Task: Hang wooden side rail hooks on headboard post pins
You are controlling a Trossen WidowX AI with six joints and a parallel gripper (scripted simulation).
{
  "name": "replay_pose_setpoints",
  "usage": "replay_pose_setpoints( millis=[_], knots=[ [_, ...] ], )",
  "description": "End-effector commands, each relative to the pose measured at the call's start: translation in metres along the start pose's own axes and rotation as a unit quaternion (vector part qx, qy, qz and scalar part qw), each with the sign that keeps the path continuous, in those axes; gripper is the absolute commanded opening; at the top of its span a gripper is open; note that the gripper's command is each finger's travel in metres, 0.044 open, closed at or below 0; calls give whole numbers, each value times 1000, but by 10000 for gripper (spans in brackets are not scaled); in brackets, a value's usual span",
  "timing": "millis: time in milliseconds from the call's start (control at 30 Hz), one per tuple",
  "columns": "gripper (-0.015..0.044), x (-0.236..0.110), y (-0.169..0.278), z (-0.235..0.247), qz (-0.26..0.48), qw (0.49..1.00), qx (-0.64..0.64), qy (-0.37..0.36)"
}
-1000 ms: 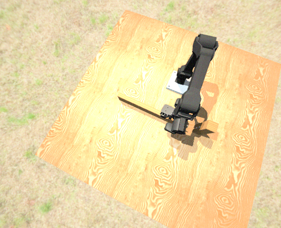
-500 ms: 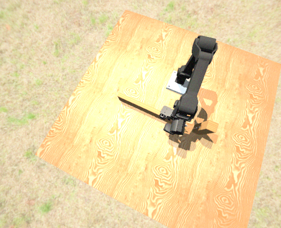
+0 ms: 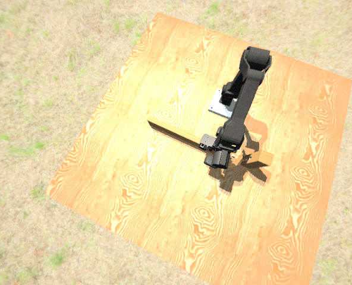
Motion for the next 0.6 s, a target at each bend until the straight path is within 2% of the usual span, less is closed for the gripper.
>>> replay_pose_setpoints(
  millis=[0, 433, 567],
  knots=[
    [440, 13, 0, -3, 0, 1000, 2, 11],
    [440, 13, 0, -3, 0, 1000, 2, 11],
    [335, 13, 0, -3, 0, 1000, 2, 11]
  ],
)
Point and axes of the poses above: the point midway between the two fingers, 35 mm back from their tips, its own x axis out along the fingers, its own z axis across the jaws, y = z × x, the point moved 7 cm from there along -x, back along the fingers, and after that the axes turned 15 degrees about -x, right-handed, at the moved point
